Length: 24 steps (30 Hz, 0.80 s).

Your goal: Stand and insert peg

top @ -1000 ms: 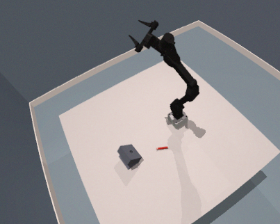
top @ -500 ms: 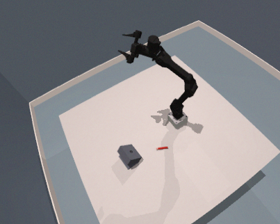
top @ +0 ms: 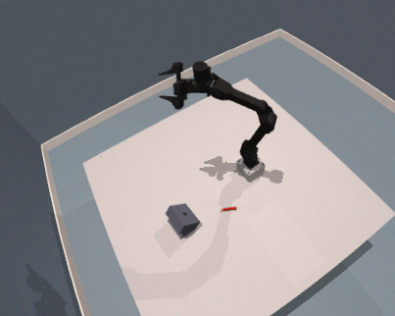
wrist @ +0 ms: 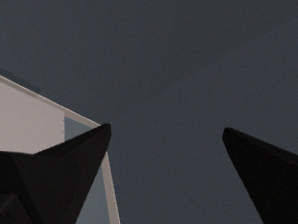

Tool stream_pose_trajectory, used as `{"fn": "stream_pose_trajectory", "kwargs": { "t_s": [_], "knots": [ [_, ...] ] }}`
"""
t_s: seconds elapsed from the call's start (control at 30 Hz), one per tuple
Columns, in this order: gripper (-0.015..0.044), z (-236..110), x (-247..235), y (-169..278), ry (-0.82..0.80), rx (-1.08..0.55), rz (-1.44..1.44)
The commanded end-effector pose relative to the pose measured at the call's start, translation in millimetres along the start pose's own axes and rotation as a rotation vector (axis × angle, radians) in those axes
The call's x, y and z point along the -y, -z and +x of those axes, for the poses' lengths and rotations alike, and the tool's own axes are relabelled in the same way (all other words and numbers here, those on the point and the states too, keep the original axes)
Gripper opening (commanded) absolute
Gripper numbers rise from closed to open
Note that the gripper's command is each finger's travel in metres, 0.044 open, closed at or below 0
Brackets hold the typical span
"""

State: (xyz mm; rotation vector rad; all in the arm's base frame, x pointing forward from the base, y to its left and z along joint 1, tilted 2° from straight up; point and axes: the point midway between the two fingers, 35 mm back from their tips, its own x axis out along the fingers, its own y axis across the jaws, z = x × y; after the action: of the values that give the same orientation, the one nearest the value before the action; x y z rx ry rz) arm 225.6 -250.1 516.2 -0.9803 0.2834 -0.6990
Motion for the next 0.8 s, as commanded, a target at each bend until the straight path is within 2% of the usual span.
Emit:
{"fn": "stream_pose_trajectory", "kwargs": {
  "t_s": [0.0, 0.37, 0.77],
  "knots": [
    [0.044, 12, -29, 2, -0.089, 0.0, -0.028],
    [0.044, 32, -109, -7, -0.322, 0.037, -0.123],
    [0.044, 34, -201, -20, -0.581, 0.105, -0.263]
  ]
}}
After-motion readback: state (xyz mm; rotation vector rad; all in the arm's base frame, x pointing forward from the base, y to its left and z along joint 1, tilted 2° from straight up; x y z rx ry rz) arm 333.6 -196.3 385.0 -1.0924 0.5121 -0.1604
